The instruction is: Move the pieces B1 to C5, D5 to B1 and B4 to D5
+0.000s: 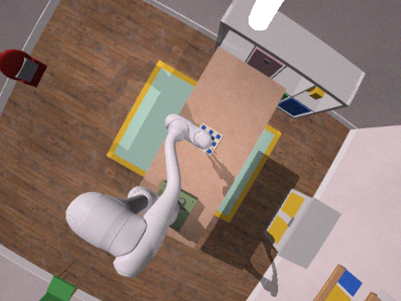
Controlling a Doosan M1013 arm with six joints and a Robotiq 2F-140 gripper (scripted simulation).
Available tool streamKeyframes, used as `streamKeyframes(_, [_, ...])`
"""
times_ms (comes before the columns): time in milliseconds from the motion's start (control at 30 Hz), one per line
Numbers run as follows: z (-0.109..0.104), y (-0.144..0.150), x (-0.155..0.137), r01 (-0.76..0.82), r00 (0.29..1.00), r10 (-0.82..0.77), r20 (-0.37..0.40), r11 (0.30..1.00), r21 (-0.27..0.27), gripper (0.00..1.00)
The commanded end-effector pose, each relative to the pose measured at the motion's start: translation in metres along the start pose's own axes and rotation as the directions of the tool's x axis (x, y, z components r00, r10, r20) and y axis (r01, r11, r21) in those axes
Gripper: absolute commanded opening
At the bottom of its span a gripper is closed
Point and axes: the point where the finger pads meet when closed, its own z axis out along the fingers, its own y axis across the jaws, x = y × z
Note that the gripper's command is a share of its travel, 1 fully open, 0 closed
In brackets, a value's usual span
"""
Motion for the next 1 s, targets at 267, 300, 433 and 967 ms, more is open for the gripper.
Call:
streamKeyframes(267, [0.0079, 0.0000, 0.0000, 0.000, 1.000, 0.000, 0.000, 1.000, 0.000, 0.25])
streamKeyframes(300, [0.0079, 0.0000, 0.0000, 0.000, 1.000, 0.000, 0.000, 1.000, 0.000, 0.25])
streamKeyframes(433, [0.0088, 0.0000, 0.0000, 0.000, 1.000, 0.000, 0.000, 1.000, 0.000, 0.25])
streamKeyframes(967, [0.0092, 0.0000, 0.0000, 0.000, 1.000, 0.000, 0.000, 1.000, 0.000, 0.25])
